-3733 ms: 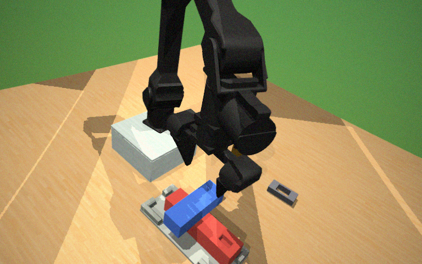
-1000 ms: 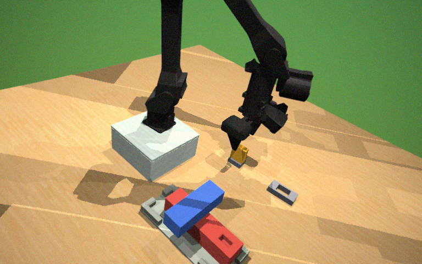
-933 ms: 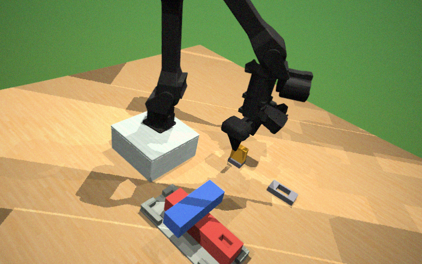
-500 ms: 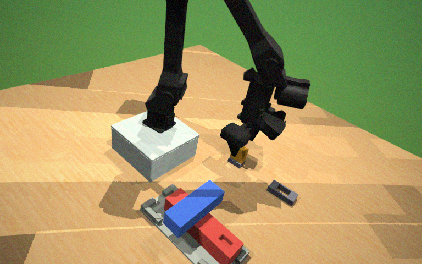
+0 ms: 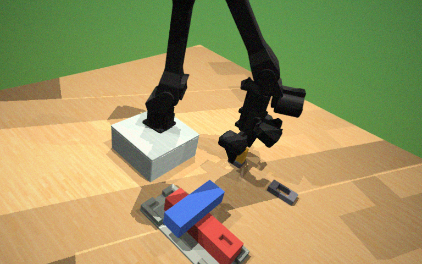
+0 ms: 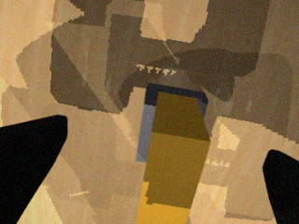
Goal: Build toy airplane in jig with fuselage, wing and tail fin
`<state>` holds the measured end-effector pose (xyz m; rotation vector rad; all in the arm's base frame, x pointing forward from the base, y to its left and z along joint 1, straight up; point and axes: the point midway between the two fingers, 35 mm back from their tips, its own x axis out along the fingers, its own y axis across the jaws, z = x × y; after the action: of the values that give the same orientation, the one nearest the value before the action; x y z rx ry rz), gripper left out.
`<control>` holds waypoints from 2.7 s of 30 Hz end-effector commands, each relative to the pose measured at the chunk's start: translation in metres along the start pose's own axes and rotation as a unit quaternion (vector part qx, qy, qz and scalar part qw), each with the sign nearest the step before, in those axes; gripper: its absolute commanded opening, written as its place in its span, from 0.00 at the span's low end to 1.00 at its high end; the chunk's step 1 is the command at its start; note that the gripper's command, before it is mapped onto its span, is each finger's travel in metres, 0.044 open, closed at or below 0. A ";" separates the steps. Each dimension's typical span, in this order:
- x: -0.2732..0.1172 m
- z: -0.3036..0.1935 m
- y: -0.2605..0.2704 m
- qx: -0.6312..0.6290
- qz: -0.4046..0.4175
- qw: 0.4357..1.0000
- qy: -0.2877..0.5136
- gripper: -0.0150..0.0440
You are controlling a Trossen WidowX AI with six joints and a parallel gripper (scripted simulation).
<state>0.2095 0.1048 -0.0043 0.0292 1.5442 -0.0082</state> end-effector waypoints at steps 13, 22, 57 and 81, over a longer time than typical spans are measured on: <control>0.011 -0.004 -0.001 0.003 -0.001 1.000 0.005 0.60; 0.011 -0.004 -0.001 0.003 -0.001 1.000 0.005 0.30; -0.064 0.005 0.003 0.014 0.003 1.000 0.001 0.25; -0.121 0.001 -0.003 0.003 -0.001 1.000 0.004 0.25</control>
<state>0.2053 0.1028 0.1139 0.0392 1.5531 -0.0147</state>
